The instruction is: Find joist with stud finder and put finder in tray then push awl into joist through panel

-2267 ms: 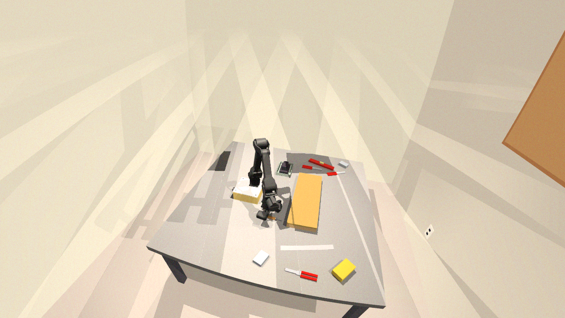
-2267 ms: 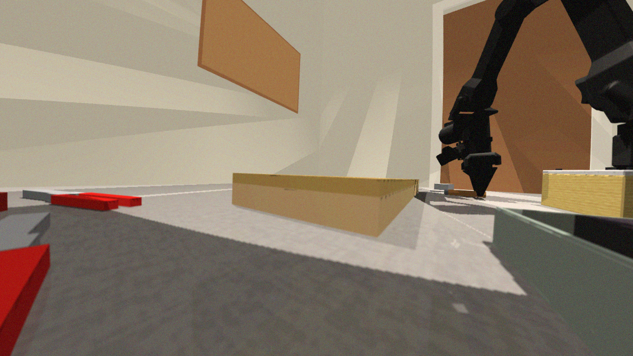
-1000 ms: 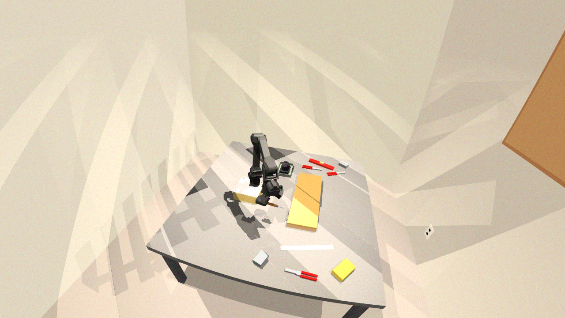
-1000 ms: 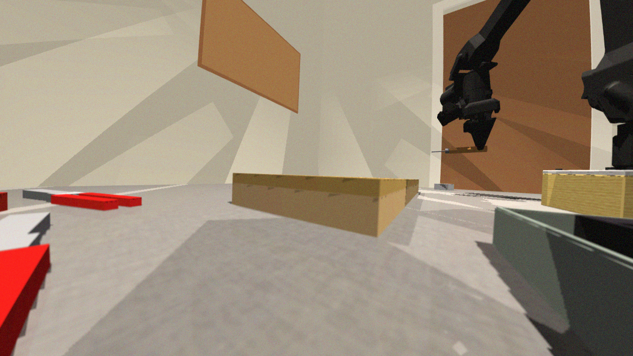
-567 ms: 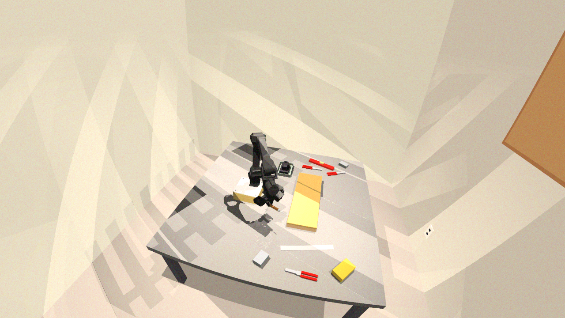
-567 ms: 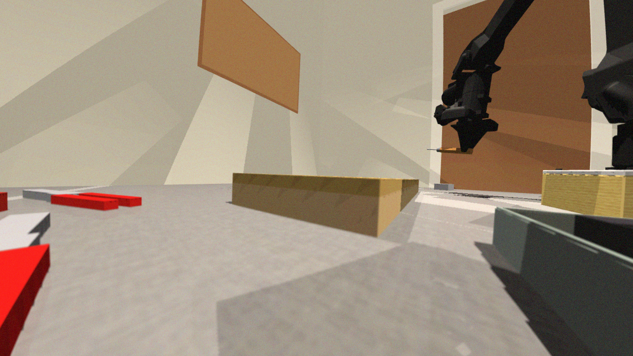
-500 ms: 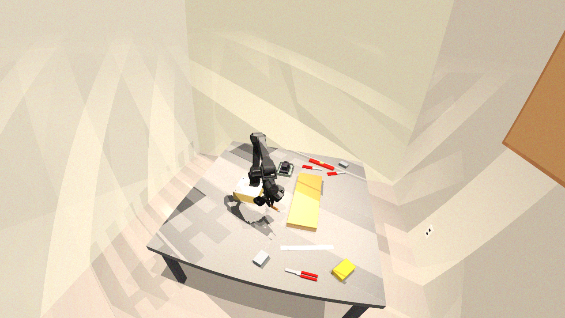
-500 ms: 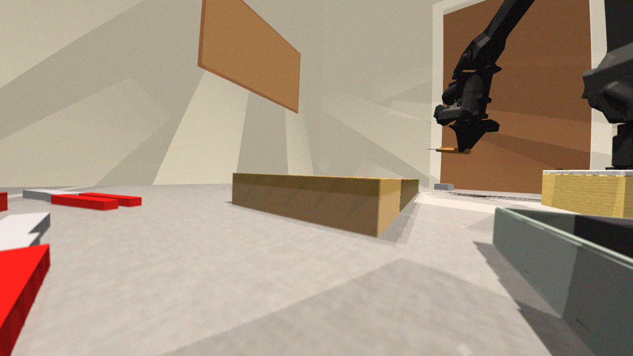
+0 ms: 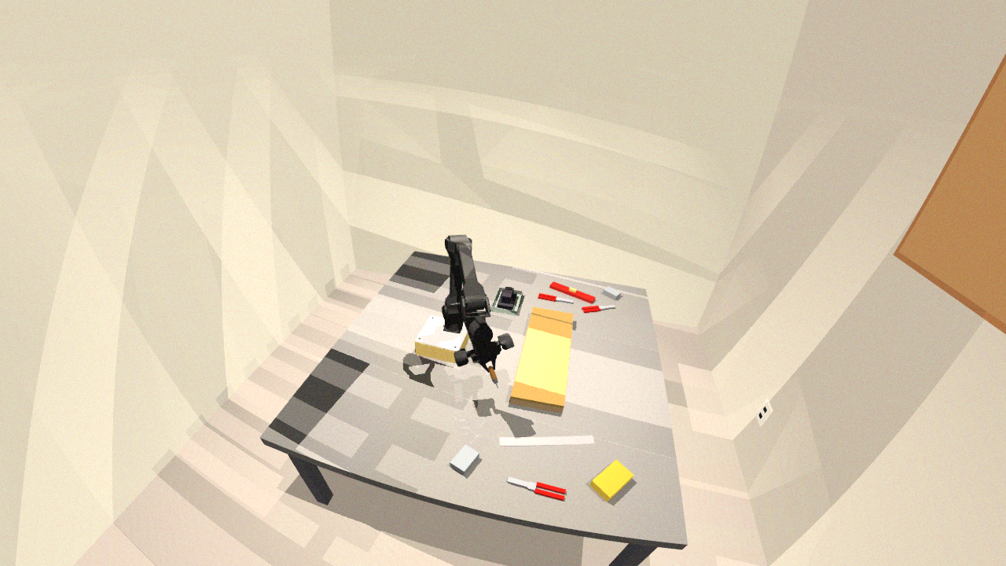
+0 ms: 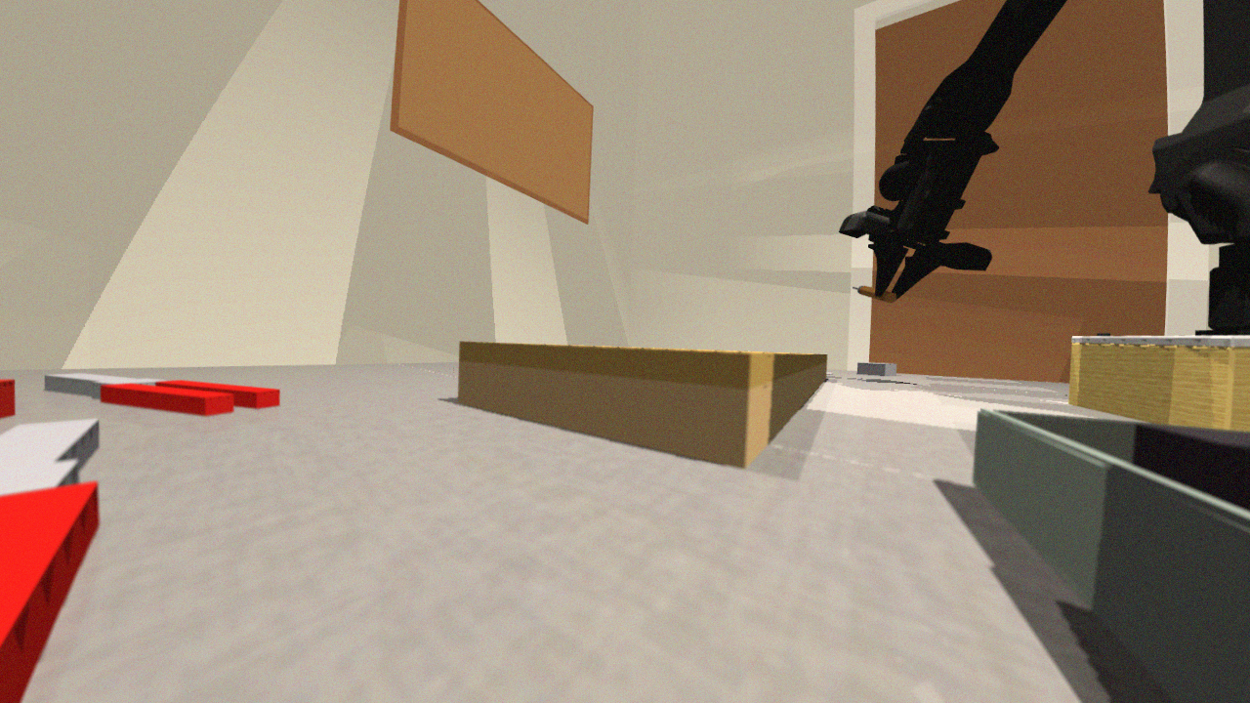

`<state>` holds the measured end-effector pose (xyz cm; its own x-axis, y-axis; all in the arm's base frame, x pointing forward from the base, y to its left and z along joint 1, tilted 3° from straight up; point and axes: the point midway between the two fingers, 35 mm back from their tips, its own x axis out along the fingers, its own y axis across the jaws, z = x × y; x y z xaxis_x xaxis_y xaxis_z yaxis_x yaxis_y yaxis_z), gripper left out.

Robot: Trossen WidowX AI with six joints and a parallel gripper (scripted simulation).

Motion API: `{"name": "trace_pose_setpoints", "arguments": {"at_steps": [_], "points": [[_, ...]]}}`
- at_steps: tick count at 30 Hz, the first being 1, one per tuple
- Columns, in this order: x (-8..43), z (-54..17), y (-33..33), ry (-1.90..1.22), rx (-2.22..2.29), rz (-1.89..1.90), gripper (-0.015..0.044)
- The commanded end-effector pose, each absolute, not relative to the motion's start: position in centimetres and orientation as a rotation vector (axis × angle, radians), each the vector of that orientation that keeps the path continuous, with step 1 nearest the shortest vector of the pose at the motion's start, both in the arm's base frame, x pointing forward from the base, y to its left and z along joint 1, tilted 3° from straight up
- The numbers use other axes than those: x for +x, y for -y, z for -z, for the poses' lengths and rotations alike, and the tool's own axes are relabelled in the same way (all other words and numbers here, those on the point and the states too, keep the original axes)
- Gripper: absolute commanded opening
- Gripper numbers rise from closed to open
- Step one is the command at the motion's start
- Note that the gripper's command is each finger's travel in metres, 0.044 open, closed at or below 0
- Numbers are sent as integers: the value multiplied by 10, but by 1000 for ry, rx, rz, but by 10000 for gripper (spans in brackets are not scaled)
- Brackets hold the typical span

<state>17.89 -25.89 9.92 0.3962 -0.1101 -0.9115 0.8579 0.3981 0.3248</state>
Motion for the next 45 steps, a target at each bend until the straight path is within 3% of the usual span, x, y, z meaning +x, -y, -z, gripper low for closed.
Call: {"name": "trace_pose_setpoints", "arguments": {"at_steps": [1, 22, 45], "points": [[185, -105, 262, -844, 1075, 793, 0], [212, -131, 276, -344, 1693, 845, 0], [228, -169, 276, 41, 2363, 638, 0]]}}
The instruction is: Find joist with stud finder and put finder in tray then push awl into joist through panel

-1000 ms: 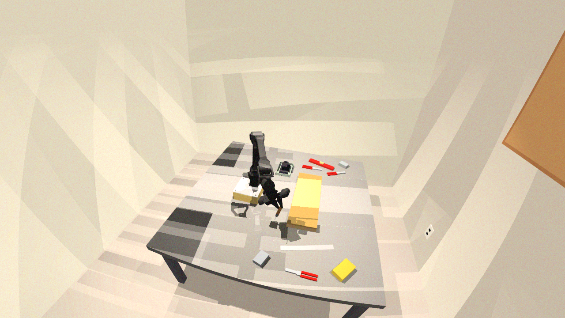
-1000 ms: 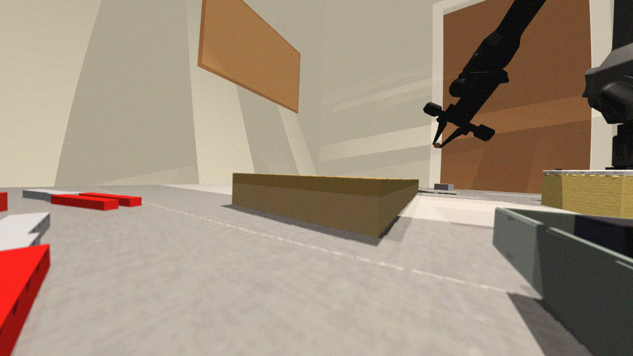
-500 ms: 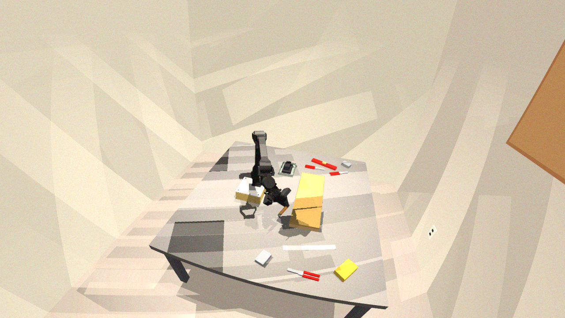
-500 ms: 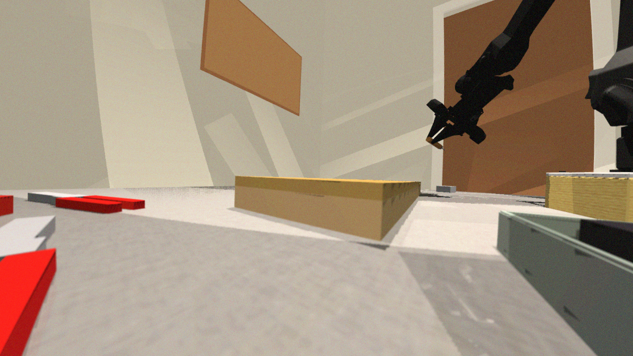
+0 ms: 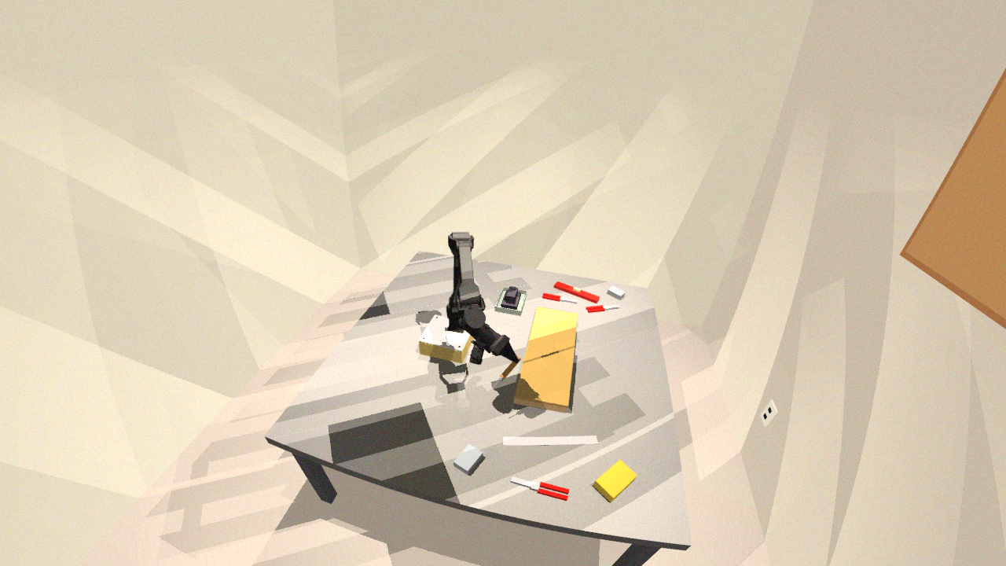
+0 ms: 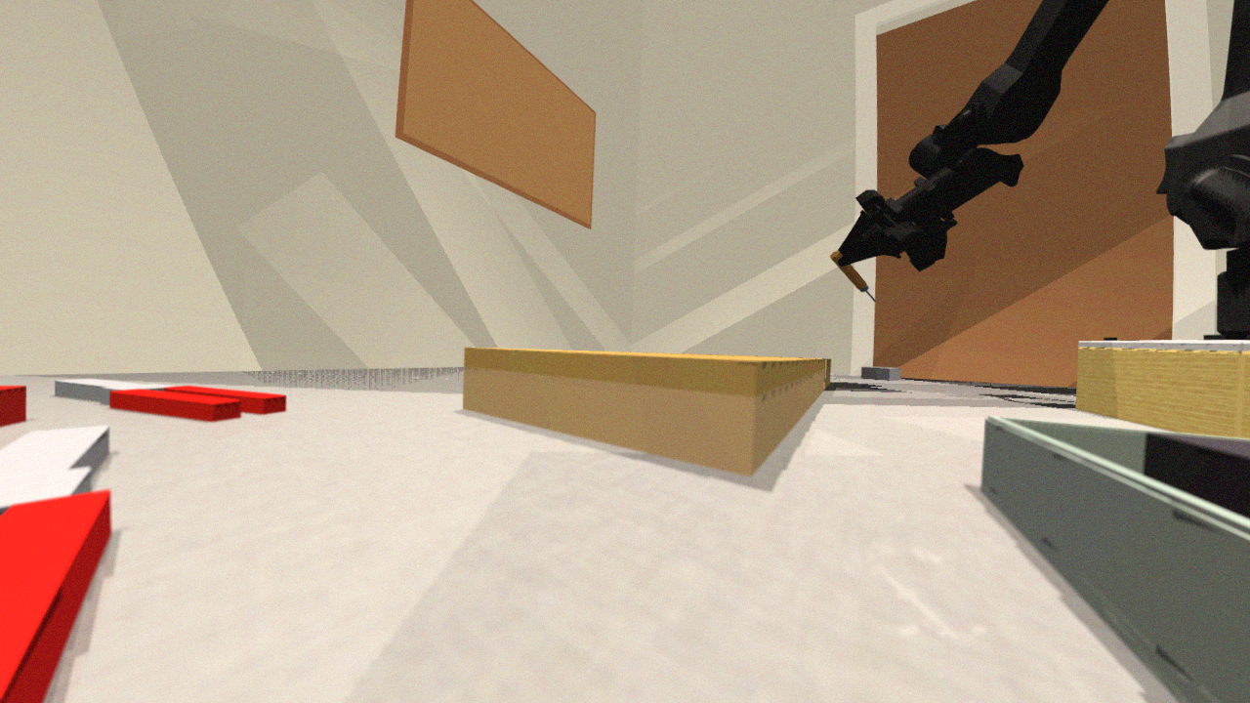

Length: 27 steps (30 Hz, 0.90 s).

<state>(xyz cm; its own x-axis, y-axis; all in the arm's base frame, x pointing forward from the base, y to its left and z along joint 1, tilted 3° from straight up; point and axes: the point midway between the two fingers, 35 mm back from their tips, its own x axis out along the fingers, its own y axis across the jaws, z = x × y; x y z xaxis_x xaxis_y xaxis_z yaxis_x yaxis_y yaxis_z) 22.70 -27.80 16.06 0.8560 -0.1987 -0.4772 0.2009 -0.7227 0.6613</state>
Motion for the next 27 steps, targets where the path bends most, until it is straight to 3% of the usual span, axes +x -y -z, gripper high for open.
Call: {"name": "trace_pose_setpoints", "arguments": {"at_steps": [1, 27], "points": [[228, -171, 276, 52, 2392, 625, 0], [229, -213, 253, 110, 3107, 256, 0]]}}
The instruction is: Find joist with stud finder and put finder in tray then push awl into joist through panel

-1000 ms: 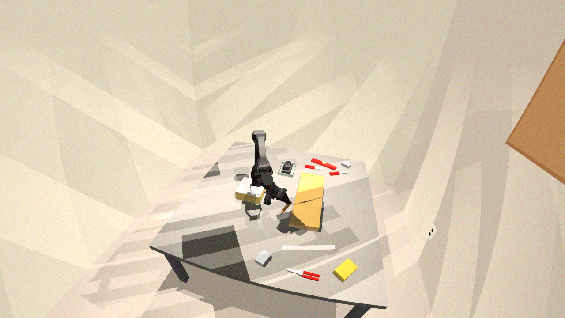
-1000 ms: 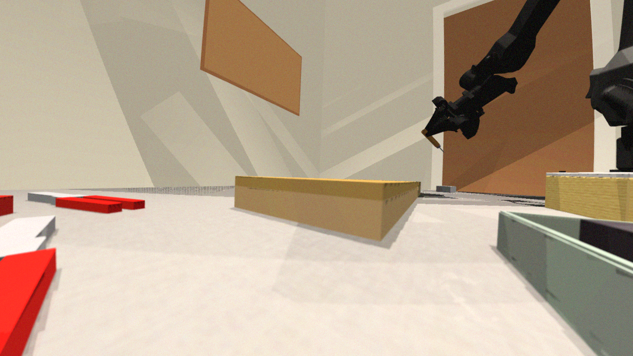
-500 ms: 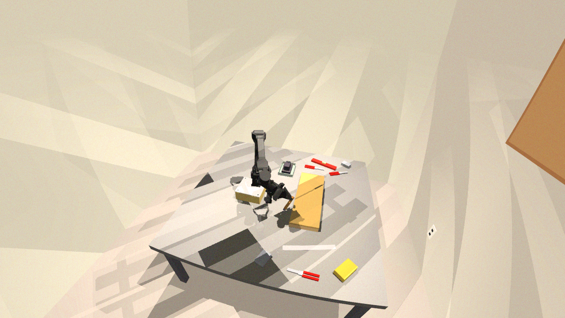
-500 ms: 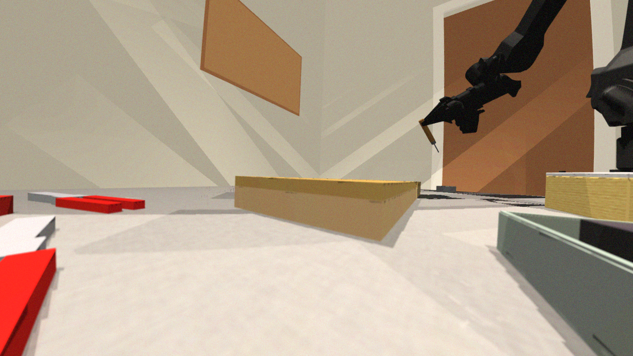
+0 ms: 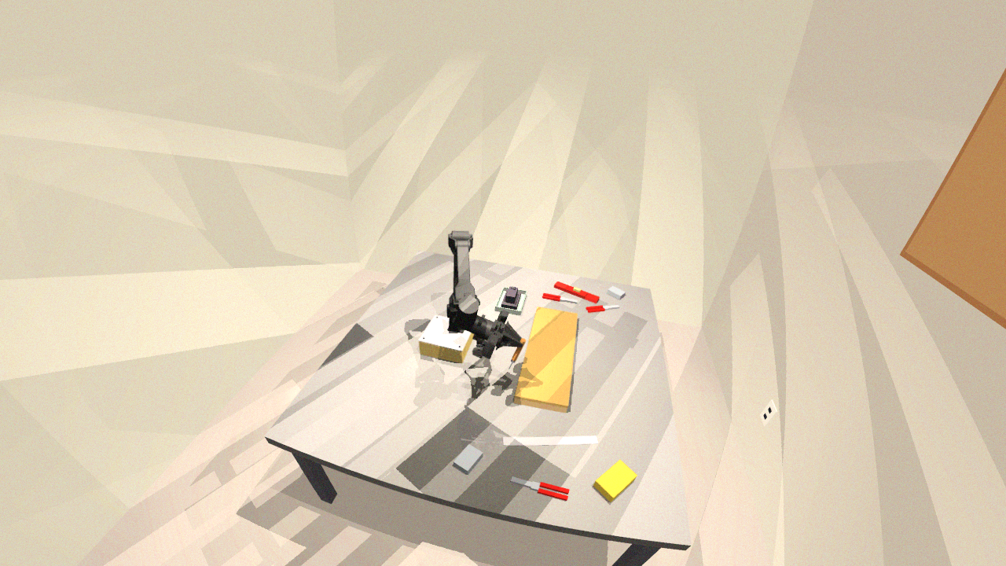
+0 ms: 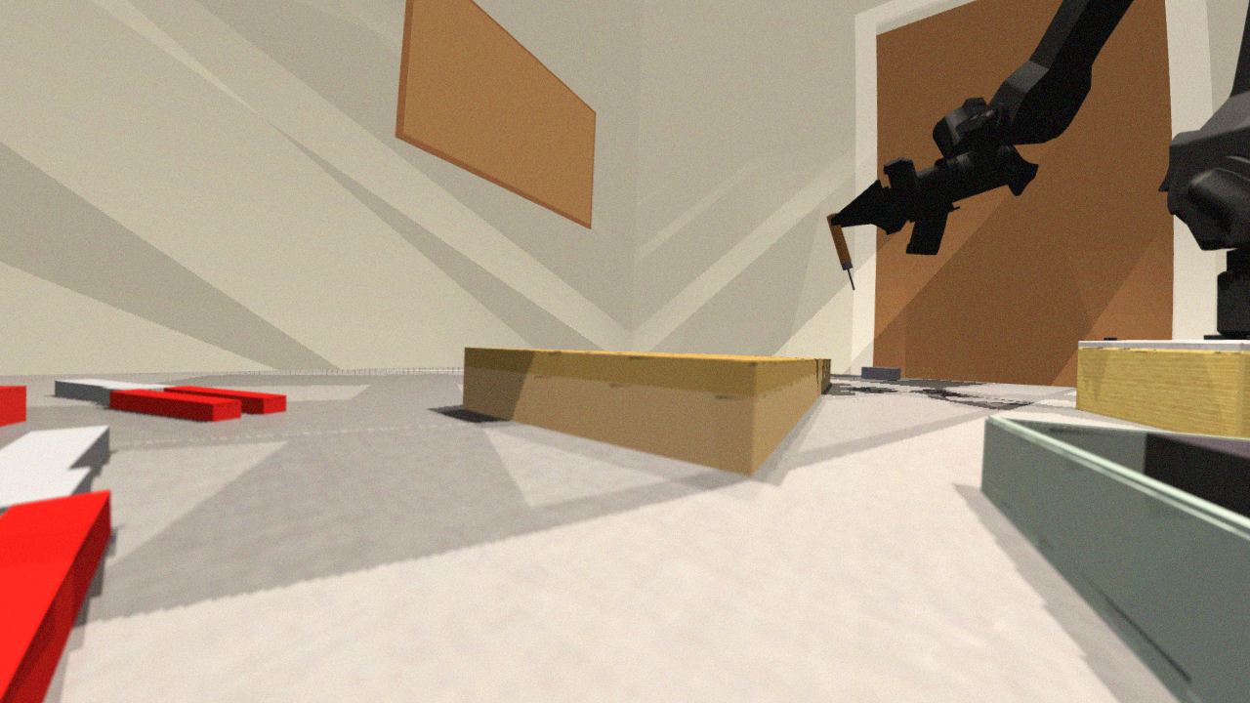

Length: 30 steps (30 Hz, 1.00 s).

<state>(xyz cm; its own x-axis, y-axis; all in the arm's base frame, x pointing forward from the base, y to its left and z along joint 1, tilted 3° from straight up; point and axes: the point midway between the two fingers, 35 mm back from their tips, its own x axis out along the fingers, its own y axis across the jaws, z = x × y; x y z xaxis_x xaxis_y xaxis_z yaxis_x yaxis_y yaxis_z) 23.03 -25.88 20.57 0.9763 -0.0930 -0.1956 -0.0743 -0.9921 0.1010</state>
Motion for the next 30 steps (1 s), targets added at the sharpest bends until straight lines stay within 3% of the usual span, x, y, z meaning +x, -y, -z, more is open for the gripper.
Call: {"name": "trace_pose_setpoints", "arguments": {"at_steps": [1, 14, 30], "points": [[228, -214, 252, 105, 3129, 246, 0], [262, -180, 263, 93, 2713, 542, 0], [298, -136, 249, -168, 2154, 844, 0]]}}
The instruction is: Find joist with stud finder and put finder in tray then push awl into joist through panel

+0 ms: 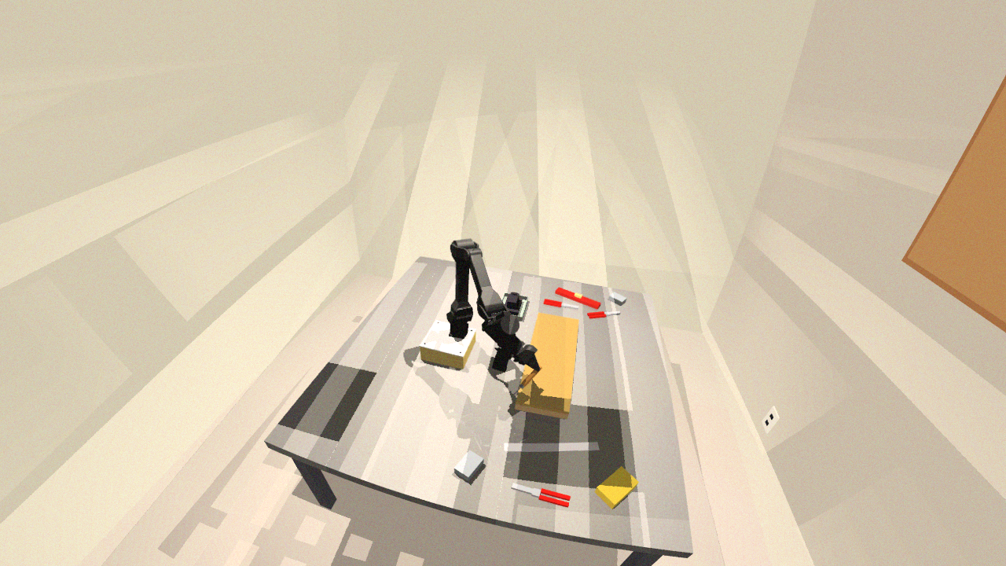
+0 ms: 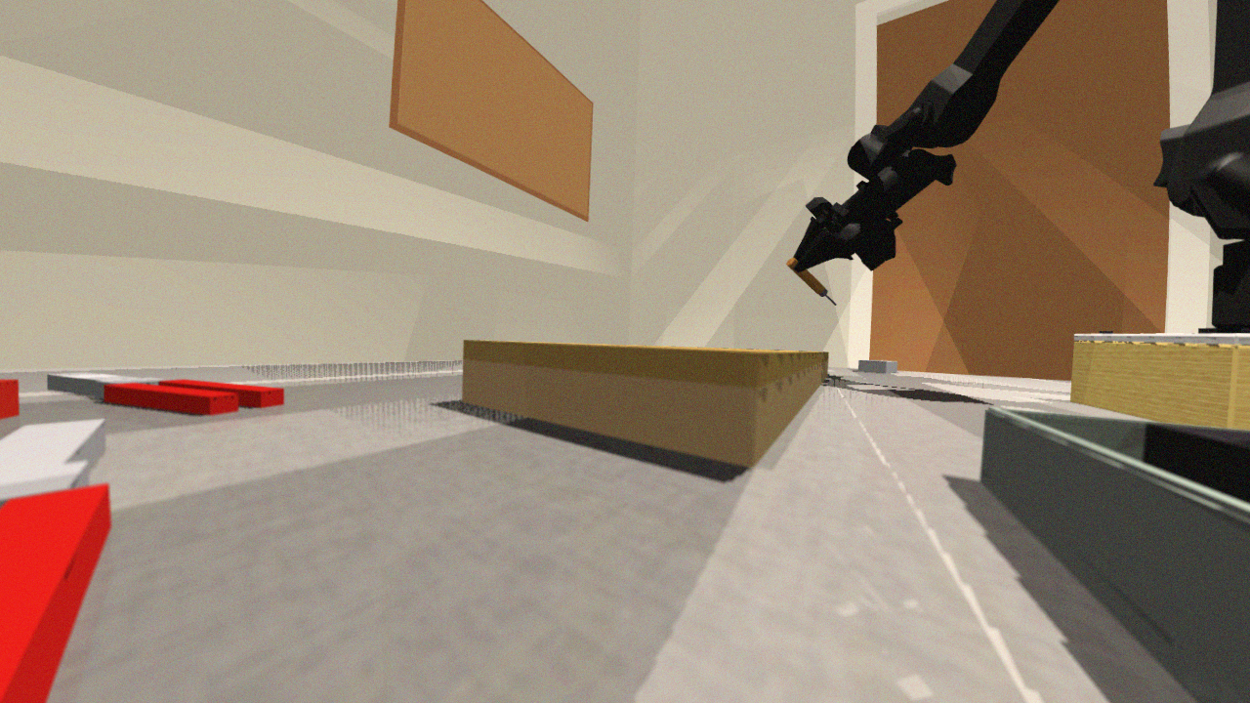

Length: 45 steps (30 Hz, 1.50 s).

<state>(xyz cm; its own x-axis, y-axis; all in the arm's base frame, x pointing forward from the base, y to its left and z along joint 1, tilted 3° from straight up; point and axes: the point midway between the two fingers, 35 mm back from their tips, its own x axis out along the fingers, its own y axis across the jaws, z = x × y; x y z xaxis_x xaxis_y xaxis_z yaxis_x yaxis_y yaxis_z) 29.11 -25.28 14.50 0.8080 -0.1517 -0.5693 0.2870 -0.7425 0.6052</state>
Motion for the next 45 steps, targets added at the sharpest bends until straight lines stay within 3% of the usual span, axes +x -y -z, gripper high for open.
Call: {"name": "trace_pose_setpoints", "arguments": {"at_steps": [1, 23, 45], "points": [[300, -133, 248, -190, 2116, 858, 0], [311, -90, 222, -749, 1165, 1011, 0], [308, -85, 194, -1360, 81, 800, 0]]}}
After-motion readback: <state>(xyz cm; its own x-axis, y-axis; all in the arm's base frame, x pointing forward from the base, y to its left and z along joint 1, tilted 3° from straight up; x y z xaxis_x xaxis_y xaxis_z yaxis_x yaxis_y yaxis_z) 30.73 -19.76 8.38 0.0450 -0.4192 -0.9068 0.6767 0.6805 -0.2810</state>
